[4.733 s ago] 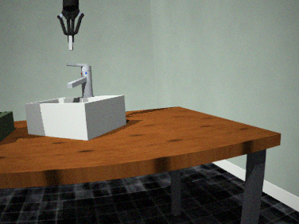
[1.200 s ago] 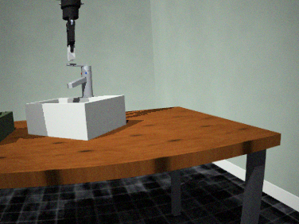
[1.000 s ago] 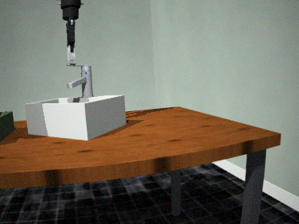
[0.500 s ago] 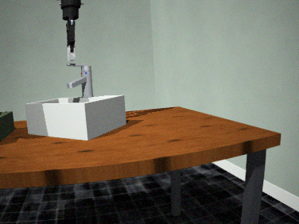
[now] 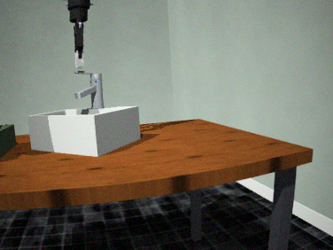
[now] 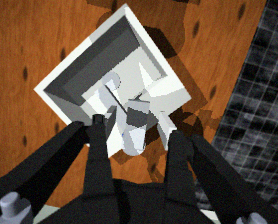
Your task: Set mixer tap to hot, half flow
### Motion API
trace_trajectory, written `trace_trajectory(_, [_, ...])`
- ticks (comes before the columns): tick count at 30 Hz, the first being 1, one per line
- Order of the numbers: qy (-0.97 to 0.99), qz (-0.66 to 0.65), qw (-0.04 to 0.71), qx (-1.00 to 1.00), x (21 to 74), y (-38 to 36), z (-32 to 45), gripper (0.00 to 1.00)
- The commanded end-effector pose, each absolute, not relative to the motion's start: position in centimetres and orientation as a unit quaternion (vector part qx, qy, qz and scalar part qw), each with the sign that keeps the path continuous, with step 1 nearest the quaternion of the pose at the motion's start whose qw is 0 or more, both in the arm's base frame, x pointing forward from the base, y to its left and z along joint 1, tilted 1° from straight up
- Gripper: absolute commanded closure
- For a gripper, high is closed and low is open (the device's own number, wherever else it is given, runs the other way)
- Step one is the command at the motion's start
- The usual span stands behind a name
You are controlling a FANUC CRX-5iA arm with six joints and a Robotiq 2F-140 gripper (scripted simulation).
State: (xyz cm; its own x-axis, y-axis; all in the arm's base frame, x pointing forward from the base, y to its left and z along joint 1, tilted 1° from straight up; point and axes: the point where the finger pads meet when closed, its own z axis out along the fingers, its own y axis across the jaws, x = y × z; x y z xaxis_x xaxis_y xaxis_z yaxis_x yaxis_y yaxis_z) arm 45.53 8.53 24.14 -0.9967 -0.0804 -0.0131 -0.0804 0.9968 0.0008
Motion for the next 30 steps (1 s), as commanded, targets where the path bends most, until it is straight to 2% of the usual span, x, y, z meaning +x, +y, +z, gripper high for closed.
trace_trajectory(1, [0.999, 0.001, 0.007, -0.04, 45.5, 8.5, 24.2, 0.57])
trace_trajectory(30, [0.999, 0.001, 0.007, -0.04, 45.6, 8.5, 22.8, 0.57])
